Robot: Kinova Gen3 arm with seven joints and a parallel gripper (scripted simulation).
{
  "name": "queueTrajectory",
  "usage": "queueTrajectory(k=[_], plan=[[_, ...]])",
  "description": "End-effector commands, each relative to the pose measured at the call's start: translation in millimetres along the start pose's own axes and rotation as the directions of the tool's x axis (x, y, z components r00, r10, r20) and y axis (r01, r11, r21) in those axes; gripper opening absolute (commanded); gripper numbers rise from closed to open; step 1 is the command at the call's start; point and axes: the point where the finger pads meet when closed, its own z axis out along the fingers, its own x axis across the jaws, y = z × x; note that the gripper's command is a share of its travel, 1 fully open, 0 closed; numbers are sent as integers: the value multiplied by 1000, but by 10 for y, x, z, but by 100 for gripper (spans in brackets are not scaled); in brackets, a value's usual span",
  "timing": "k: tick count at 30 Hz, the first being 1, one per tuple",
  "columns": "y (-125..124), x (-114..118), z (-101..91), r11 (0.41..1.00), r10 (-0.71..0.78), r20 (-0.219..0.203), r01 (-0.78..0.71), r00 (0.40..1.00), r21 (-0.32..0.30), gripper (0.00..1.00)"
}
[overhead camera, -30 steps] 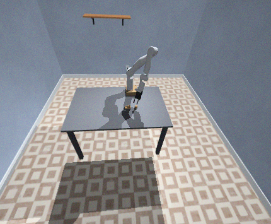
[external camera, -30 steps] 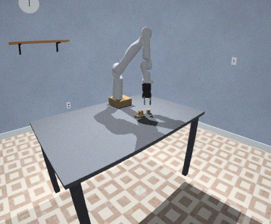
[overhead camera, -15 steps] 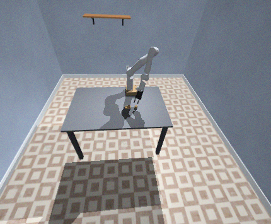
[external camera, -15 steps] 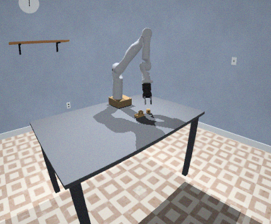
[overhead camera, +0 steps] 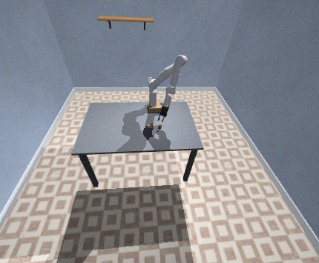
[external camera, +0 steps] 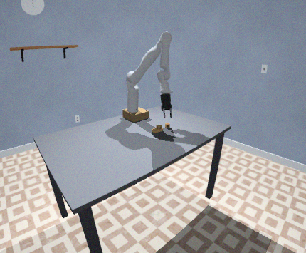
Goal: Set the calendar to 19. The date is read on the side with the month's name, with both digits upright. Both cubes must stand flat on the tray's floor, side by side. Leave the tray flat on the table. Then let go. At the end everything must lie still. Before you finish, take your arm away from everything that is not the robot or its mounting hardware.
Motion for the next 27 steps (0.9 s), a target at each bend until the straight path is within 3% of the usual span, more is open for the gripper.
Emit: queueTrajectory(k=[1, 10, 19, 21, 27], plan=[[0, -3, -3, 1000, 0, 1, 0, 1000, 0, 87], [8, 1, 8, 1000, 1, -5, -1, 1000, 28, 87], [29, 6, 23, 985, 3, -12, -1, 1000, 171, 87], [29, 6, 23, 985, 3, -12, -1, 1000, 171, 87], [30, -1, 6, 969, 0, -2, 0, 1000, 247, 87]])
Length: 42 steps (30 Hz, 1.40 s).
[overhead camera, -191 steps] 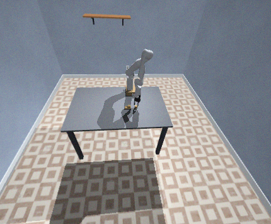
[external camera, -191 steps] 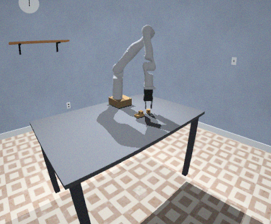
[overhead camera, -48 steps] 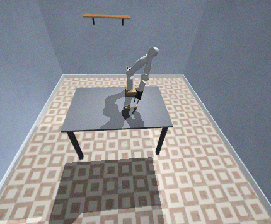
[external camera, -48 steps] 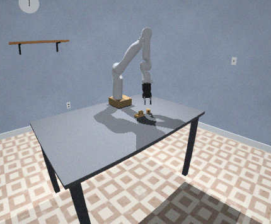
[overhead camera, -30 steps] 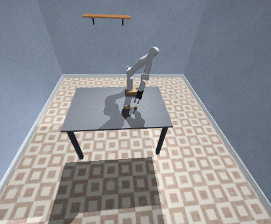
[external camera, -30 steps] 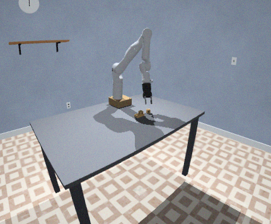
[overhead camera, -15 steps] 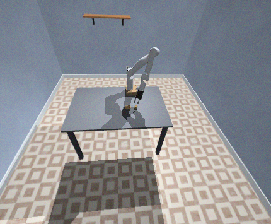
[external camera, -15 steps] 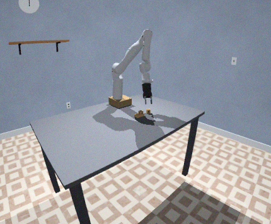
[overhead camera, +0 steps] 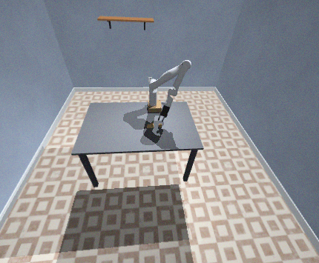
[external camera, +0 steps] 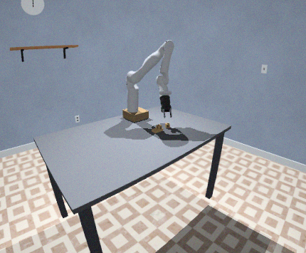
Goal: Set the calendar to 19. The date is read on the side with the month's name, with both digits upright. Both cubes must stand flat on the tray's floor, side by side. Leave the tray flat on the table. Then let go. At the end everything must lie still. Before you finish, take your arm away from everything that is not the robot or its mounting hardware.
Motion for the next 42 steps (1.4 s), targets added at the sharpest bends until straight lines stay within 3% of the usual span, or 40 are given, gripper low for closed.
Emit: queueTrajectory(k=[1, 42], plan=[[34, 0, -1, 999, -31, 3, 31, 1000, 28, 87], [127, 1, 96, 999, -31, 4, 31, 1000, 35, 87]])
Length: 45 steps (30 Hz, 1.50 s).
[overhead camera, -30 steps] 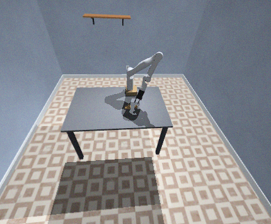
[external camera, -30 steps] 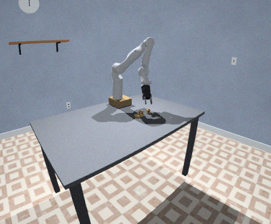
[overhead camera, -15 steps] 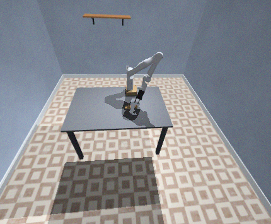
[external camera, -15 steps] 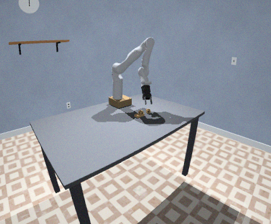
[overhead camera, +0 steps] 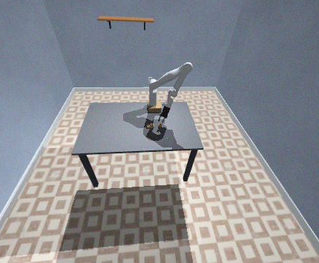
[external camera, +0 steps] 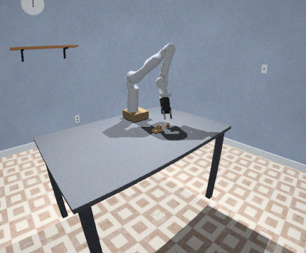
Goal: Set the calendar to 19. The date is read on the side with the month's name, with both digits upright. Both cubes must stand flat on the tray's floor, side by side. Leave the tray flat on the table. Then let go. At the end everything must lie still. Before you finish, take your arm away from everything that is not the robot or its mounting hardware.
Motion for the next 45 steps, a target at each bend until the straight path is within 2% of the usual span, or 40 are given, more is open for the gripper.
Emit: queueTrajectory(k=[1, 32, 45], plan=[[13, 24, 39, 1000, -2, -6, 2, 1000, 3, 87], [354, 26, 383, 1000, -2, -6, 2, 1000, 4, 87], [399, 27, 428, 1000, -2, -6, 2, 1000, 3, 87]])
